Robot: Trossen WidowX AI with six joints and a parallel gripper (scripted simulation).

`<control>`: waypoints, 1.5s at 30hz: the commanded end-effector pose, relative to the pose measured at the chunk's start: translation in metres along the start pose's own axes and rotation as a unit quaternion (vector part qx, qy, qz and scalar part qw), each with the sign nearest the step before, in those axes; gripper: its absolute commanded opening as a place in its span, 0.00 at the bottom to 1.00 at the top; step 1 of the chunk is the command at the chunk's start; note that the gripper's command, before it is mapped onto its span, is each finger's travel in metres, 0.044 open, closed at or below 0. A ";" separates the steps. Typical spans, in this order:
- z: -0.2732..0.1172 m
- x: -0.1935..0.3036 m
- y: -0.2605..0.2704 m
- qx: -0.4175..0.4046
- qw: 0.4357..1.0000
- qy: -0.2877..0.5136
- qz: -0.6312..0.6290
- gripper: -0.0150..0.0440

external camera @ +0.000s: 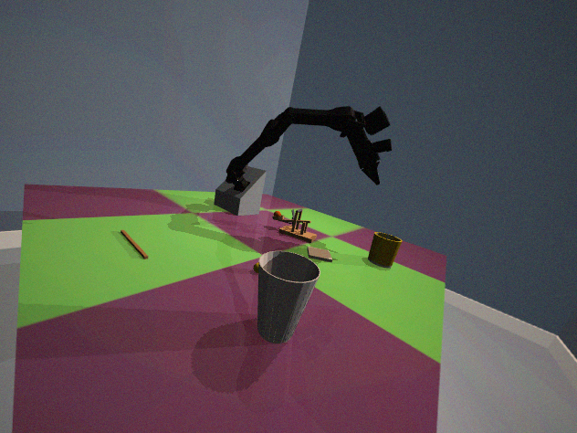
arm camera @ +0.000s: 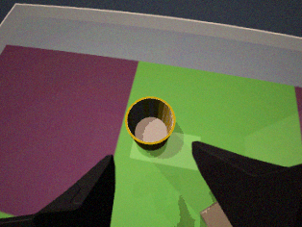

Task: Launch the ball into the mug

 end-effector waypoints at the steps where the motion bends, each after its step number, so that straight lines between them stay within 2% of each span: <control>1: 0.000 -0.001 -0.001 0.003 1.000 -0.001 -0.002 0.56; 8: 0.000 -0.001 -0.001 0.003 1.000 -0.001 -0.002 0.25; 20: 0.001 0.009 0.008 0.005 1.000 0.013 -0.026 0.25; 30: 0.002 0.062 0.041 0.021 0.984 0.081 -0.157 0.25; 45: -0.005 0.139 0.066 0.043 0.927 0.162 -0.335 0.25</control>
Point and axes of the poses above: the point midway between the two fingers, 35 mm back from their tips, its own z axis out along the fingers, its own y axis across the jaws, x = y × z, the point moved 1 cm from there along -z, back along the fingers, and after that the axes turned 7 degrees about z, right-handed, at the moved point
